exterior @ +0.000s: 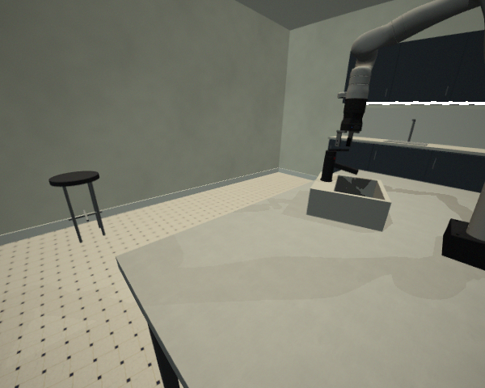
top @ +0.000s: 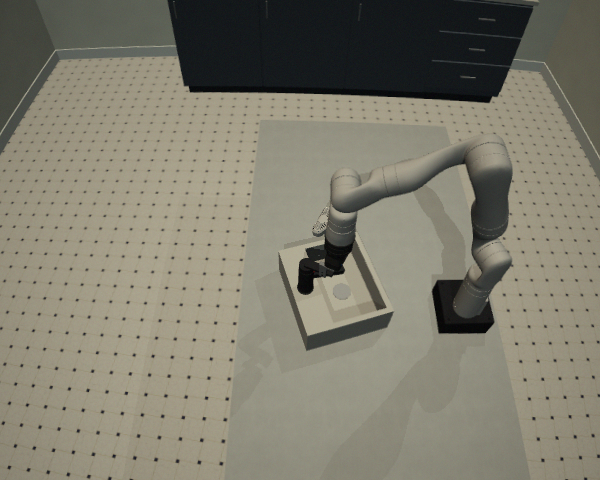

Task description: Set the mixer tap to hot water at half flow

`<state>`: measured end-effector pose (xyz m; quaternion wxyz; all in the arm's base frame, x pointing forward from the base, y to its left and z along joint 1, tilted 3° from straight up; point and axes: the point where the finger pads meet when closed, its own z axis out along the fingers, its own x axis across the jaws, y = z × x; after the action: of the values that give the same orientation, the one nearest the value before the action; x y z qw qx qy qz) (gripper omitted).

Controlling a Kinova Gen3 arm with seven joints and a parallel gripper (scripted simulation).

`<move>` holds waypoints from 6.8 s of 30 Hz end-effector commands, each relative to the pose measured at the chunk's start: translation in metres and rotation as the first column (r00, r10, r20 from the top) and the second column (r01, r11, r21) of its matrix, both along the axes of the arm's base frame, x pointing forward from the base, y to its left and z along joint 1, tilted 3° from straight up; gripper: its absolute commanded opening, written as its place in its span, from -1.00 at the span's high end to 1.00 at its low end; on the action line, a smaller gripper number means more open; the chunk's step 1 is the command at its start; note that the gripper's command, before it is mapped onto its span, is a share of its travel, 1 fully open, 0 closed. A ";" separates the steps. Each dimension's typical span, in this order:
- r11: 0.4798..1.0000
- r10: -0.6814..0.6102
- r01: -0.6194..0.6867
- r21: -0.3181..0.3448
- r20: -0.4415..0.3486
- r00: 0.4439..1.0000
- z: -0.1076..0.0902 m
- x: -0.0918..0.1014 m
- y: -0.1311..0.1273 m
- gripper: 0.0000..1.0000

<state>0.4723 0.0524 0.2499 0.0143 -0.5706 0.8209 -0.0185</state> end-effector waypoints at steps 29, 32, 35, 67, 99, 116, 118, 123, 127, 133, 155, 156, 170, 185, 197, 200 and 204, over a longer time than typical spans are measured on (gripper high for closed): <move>1.000 0.000 0.000 0.004 -0.005 1.000 -0.001 -0.002 0.003 -1.00; 1.000 0.000 0.000 0.004 -0.005 1.000 -0.001 -0.002 0.003 -1.00; 1.000 0.000 0.000 0.004 -0.005 1.000 -0.001 -0.002 0.003 -1.00; 1.000 0.000 0.000 0.004 -0.005 1.000 -0.001 -0.002 0.003 -1.00; 1.000 0.000 0.000 0.004 0.005 1.000 -0.020 0.003 0.002 -1.00; 1.000 0.000 0.000 0.004 0.001 1.000 -0.031 0.002 0.002 -1.00; 1.000 0.000 0.000 0.004 0.001 1.000 -0.031 0.002 0.002 -1.00; 1.000 0.000 0.000 0.004 0.000 1.000 -0.032 0.002 0.002 -1.00; 1.000 0.000 0.000 0.004 -0.001 1.000 -0.033 0.001 0.002 -1.00; 1.000 0.000 0.000 0.004 -0.001 1.000 -0.033 0.001 0.002 -1.00; 1.000 0.000 0.000 0.004 -0.001 1.000 -0.033 0.001 0.002 -1.00; 1.000 0.000 0.000 0.004 -0.001 1.000 -0.033 0.001 0.002 -1.00; 1.000 0.000 0.000 0.004 -0.001 1.000 -0.033 0.001 0.002 1.00; 1.000 0.000 0.000 0.004 -0.001 1.000 -0.033 0.001 0.002 1.00; 1.000 0.000 0.000 0.004 -0.001 1.000 -0.033 0.001 0.002 1.00; 1.000 0.000 0.000 0.004 -0.001 1.000 -0.033 0.001 0.002 1.00; 1.000 0.000 0.000 0.004 -0.001 1.000 -0.033 0.001 0.002 1.00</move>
<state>0.4729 0.0531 0.2190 0.0140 -0.5679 0.8228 -0.0177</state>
